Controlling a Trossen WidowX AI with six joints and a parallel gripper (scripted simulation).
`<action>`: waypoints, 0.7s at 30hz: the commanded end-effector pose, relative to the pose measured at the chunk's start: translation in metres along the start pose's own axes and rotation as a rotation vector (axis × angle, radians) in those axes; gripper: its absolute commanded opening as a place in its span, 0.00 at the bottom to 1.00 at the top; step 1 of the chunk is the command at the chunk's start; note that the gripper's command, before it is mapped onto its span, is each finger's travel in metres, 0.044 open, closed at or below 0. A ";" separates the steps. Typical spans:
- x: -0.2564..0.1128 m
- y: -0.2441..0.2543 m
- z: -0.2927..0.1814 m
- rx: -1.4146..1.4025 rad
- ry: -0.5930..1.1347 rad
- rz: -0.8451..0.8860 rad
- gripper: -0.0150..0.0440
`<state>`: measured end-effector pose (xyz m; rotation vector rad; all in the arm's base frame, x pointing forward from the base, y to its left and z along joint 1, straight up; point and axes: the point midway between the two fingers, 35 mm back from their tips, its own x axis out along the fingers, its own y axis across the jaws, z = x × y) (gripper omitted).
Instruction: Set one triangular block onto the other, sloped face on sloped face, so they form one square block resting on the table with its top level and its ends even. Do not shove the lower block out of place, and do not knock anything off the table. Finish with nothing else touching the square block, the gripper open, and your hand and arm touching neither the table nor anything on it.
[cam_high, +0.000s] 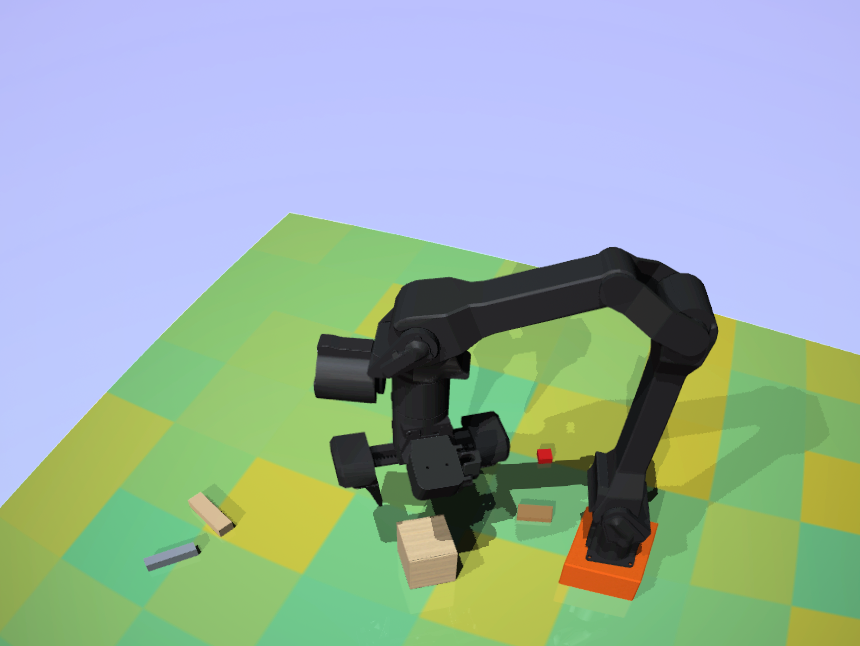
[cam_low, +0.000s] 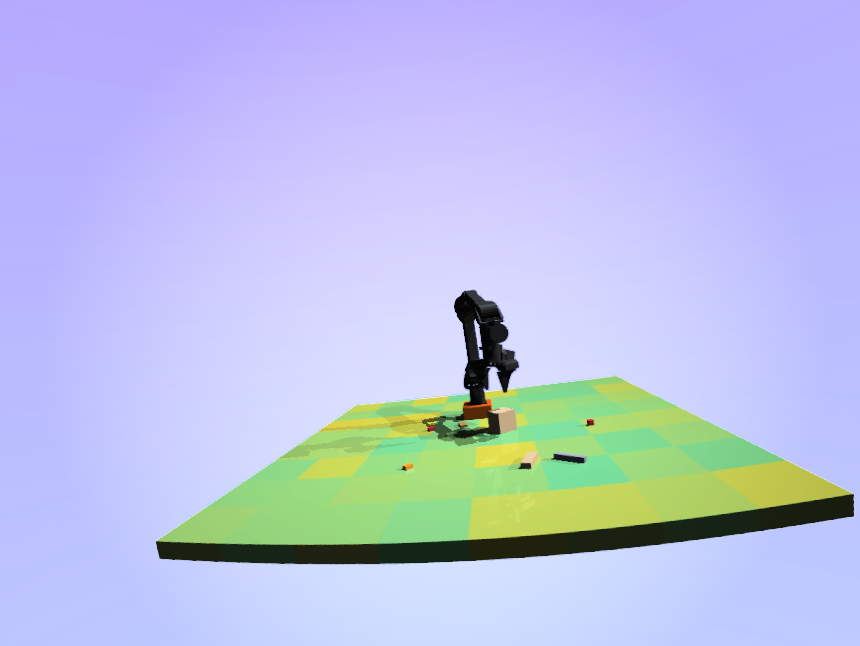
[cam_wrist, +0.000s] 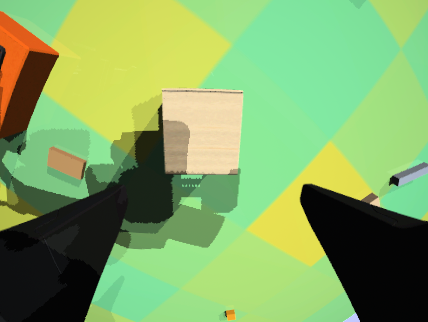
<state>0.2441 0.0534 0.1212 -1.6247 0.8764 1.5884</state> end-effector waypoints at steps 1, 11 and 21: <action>-0.020 0.005 0.002 0.002 -0.003 0.008 1.00; -0.014 0.003 0.001 0.000 -0.001 0.002 1.00; -0.014 0.003 0.001 0.000 -0.001 0.002 1.00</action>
